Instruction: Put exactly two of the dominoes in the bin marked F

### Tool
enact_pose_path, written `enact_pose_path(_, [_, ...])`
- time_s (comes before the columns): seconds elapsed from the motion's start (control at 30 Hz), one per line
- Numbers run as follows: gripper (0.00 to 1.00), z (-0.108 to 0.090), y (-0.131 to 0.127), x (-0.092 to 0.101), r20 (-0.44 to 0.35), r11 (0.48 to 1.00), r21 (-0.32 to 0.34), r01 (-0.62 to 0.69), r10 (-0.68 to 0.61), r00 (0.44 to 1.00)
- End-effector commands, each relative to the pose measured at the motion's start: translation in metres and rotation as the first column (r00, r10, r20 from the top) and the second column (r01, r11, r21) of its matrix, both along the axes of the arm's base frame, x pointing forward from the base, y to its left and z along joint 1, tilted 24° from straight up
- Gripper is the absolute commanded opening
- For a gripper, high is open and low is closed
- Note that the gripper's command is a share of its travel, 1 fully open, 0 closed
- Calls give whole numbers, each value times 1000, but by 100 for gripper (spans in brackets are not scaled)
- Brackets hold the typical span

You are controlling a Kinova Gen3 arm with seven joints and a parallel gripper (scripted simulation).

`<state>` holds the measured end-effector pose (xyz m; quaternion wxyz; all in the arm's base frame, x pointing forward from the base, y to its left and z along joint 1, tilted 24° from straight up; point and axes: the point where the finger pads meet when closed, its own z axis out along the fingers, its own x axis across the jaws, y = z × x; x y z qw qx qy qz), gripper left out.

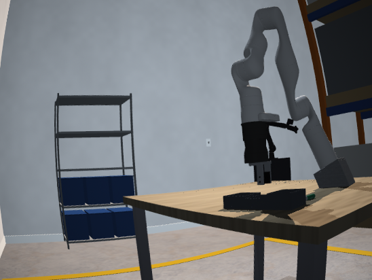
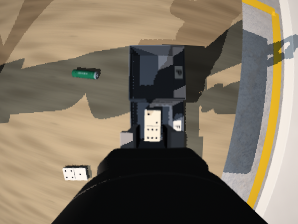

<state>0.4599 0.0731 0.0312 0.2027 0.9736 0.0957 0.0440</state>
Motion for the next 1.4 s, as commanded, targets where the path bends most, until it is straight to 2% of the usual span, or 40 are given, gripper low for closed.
enact_pose_path(0.0, [65,2,2,1,2,1000,1,-3,3,1000])
enact_pose_path(0.57, [65,1,2,1,2,1000,1,-3,3,1000])
enact_pose_path(0.6, [100,8,4,2,4,1000,-2,0,0,1000])
enact_pose_path(0.7, [100,11,5,1,4,1000,-2,0,0,1000])
enact_pose_path(1.2, [100,66,28,-7,5,1000,-2,1,-1,1000])
enact_pose_path(1.27, [100,66,28,-7,5,1000,-2,1,-1,1000])
enact_pose_path(1.37, [100,77,33,-8,5,1000,-2,1,-1,1000])
